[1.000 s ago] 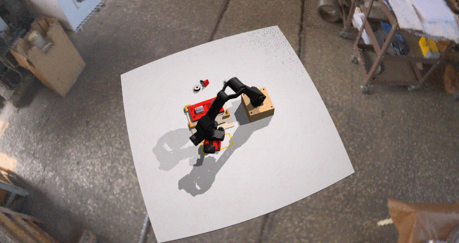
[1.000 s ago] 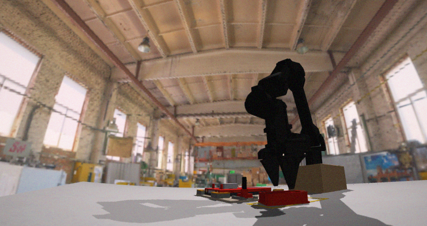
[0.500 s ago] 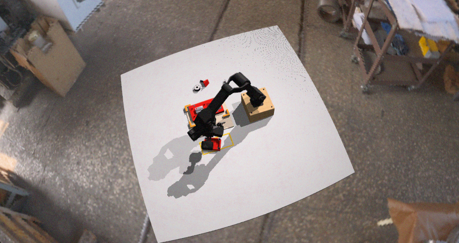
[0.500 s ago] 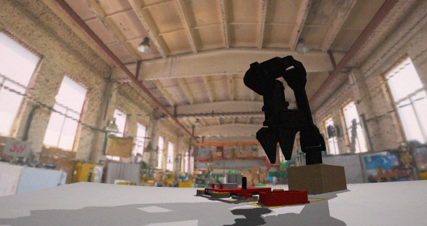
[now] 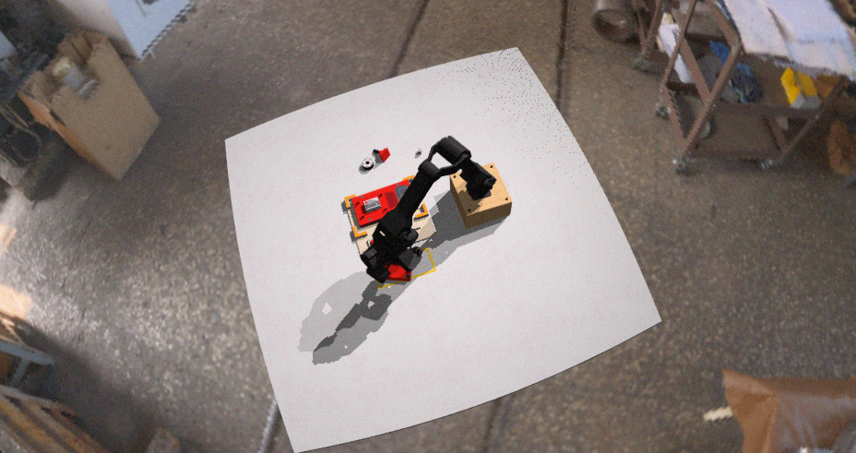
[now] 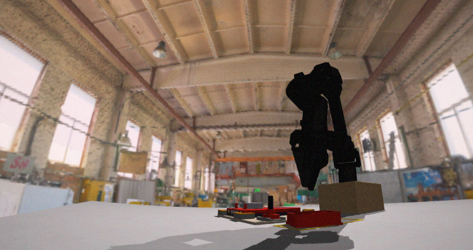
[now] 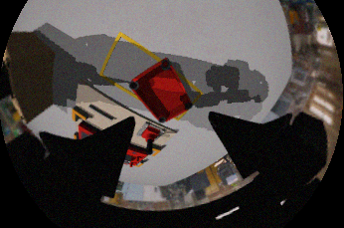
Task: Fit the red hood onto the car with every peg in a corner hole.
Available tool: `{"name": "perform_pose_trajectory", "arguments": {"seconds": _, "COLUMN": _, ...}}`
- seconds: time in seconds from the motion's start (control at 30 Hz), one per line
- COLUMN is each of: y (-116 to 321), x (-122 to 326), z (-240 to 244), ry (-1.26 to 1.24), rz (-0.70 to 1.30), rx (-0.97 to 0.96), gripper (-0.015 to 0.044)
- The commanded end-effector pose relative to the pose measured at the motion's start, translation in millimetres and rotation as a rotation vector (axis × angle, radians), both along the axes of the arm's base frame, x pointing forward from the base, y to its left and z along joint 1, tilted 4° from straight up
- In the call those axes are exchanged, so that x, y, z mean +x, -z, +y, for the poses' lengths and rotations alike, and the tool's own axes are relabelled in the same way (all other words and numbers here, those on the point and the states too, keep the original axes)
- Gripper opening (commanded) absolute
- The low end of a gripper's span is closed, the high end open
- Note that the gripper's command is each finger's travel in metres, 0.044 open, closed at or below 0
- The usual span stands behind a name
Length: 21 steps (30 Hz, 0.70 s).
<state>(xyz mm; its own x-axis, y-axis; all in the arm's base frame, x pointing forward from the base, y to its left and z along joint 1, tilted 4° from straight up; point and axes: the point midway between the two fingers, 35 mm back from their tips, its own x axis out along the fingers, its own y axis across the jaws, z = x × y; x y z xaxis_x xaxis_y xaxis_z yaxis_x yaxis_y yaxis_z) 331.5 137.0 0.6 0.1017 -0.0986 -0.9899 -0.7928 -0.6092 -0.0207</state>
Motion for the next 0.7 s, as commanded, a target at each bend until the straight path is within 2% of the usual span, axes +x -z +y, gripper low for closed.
{"name": "perform_pose_trajectory", "arguments": {"seconds": 0.0, "y": 5.7, "x": 1.2, "z": 2.1, "ry": 0.327, "rz": -0.155, "rx": -0.007, "gripper": 0.0440}}
{"name": "perform_pose_trajectory", "arguments": {"seconds": 0.33, "y": 15.3, "x": -2.6, "z": 5.9, "ry": 1.043, "rz": -0.514, "rx": 0.153, "gripper": 0.0440}}
{"name": "perform_pose_trajectory", "arguments": {"seconds": 0.67, "y": 12.6, "x": -14.2, "z": 6.9, "ry": 1.724, "rz": -0.815, "rx": 0.578, "gripper": 0.0440}}
